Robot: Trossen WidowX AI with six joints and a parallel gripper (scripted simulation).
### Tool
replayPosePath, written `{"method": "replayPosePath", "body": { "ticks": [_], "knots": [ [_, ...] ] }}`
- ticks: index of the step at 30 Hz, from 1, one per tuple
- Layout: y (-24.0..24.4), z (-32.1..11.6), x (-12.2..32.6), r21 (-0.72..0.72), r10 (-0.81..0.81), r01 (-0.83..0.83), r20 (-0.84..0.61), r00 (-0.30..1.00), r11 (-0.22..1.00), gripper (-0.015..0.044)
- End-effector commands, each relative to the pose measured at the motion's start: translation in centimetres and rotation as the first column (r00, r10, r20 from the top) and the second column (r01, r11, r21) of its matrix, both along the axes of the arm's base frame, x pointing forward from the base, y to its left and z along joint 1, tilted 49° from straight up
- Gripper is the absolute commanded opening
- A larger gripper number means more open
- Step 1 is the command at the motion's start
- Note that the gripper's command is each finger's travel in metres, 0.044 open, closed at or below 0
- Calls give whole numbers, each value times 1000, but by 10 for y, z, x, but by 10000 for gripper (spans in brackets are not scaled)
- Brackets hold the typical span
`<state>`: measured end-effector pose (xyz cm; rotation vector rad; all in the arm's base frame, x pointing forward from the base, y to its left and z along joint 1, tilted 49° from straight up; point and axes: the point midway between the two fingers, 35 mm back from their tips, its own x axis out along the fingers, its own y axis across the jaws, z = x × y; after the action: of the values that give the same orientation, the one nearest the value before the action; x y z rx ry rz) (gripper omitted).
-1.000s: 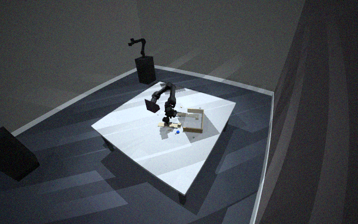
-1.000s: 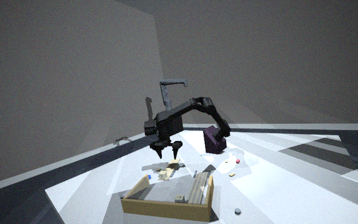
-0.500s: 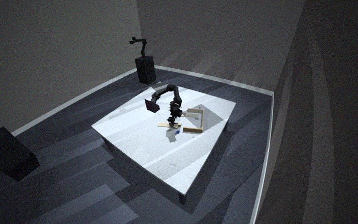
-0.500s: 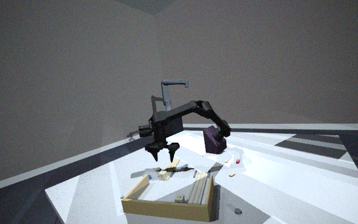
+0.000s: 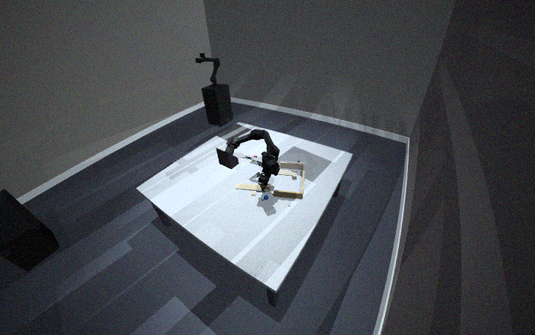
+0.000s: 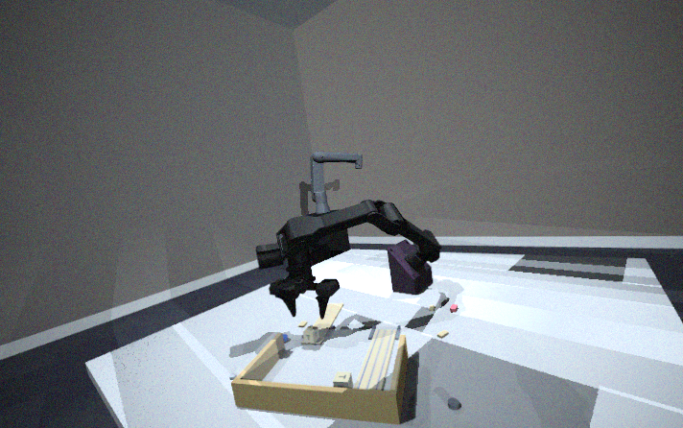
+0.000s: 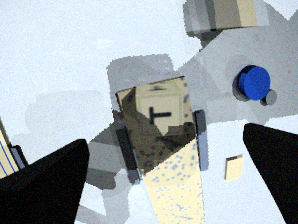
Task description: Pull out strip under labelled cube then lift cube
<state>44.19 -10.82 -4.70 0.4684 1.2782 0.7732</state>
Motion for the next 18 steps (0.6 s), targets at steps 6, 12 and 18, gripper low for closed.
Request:
{"method": "replayPosePath", "body": {
  "ticks": [6, 12, 18],
  "knots": [
    [11, -9, 3, 6, -1, 1, -8, 1000, 1000, 250],
    [18, -15, 5, 6, -1, 1, -7, 1000, 1000, 250],
    [26, -22, 6, 7, -1, 1, -7, 1000, 1000, 250]
  ]
}}
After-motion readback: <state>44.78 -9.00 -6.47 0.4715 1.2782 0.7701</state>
